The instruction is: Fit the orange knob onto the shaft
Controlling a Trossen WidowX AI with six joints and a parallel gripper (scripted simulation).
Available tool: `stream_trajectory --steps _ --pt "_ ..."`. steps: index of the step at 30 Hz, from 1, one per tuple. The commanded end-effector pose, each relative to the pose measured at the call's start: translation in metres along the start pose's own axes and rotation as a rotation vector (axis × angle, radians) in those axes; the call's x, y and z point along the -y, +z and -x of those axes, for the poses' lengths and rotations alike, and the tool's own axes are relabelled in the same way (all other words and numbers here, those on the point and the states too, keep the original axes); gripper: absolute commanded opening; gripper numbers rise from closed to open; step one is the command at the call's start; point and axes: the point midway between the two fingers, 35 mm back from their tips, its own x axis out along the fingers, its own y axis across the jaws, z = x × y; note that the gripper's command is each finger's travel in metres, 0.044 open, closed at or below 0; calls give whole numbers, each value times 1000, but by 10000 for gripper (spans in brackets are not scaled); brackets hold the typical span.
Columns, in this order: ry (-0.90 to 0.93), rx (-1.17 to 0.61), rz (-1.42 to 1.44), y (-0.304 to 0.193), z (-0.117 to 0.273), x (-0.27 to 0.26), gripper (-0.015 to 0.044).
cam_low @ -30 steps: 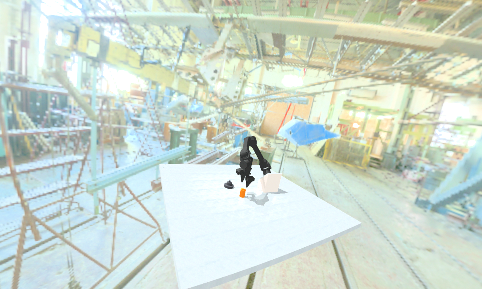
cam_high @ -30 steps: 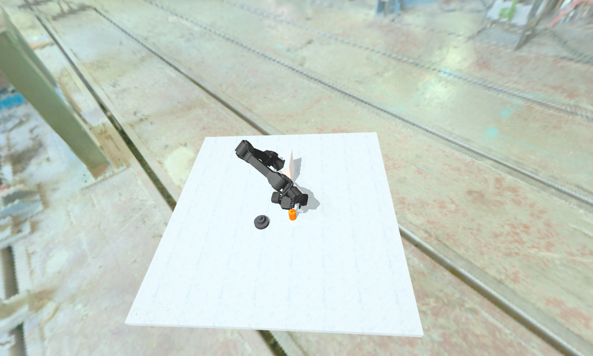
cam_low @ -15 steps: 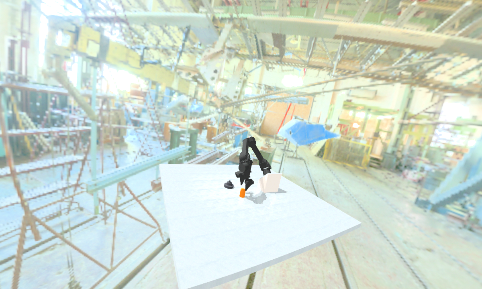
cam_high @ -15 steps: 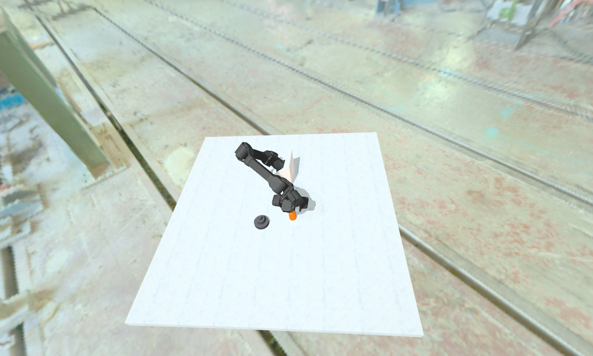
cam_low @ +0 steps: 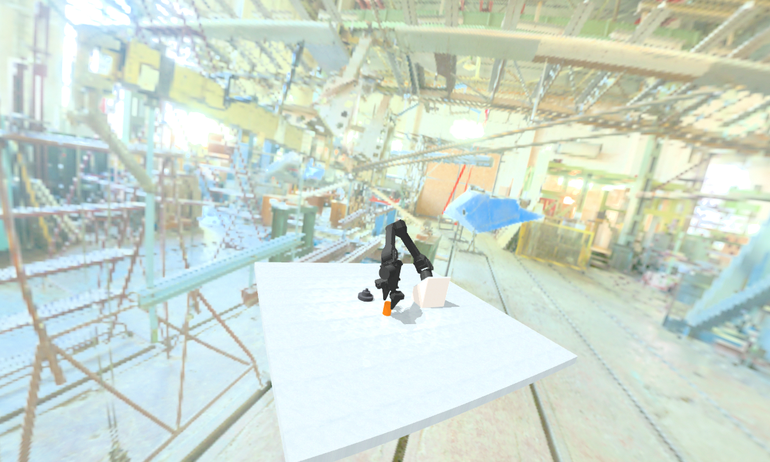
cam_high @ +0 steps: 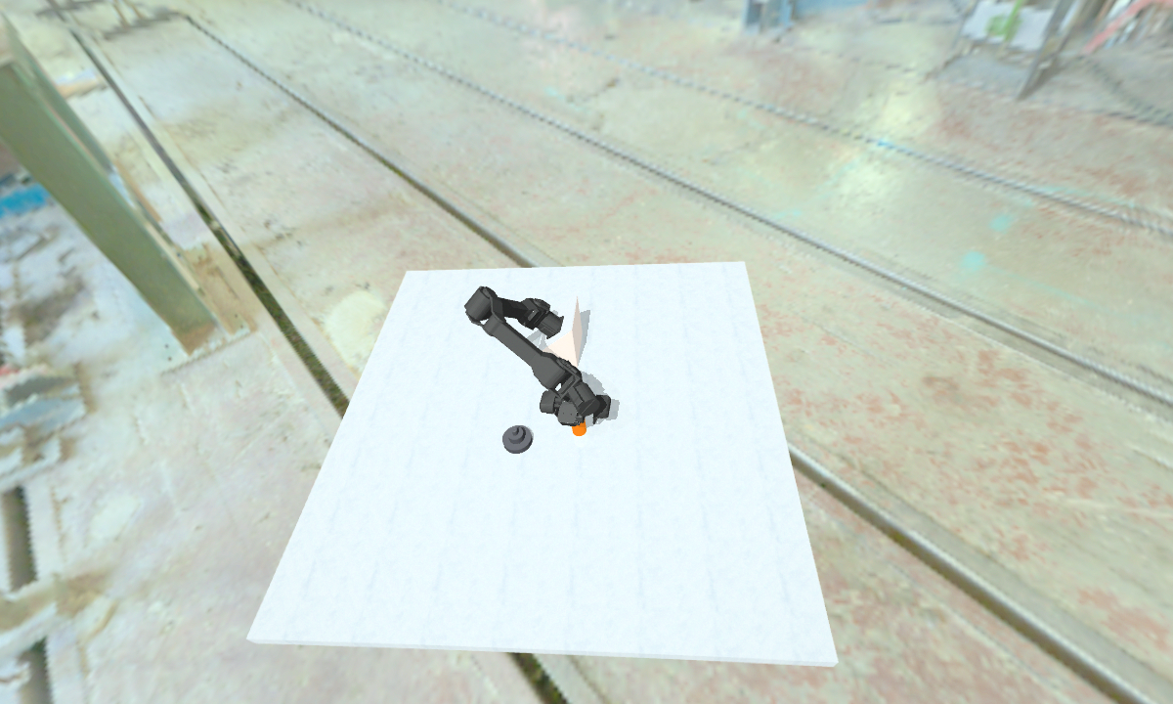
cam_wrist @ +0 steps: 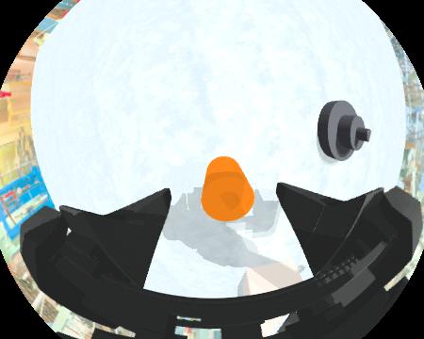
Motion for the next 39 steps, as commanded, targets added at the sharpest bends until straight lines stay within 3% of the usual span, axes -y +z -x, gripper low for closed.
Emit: stream_trajectory --steps 1,23,33,39 --pt "-8 -7 7 -2 -10 1 440" --pt "-12 -7 6 -4 -43 3 440" --pt "-12 -7 6 -4 -43 3 177" --pt "-12 -7 6 -4 -43 3 138"
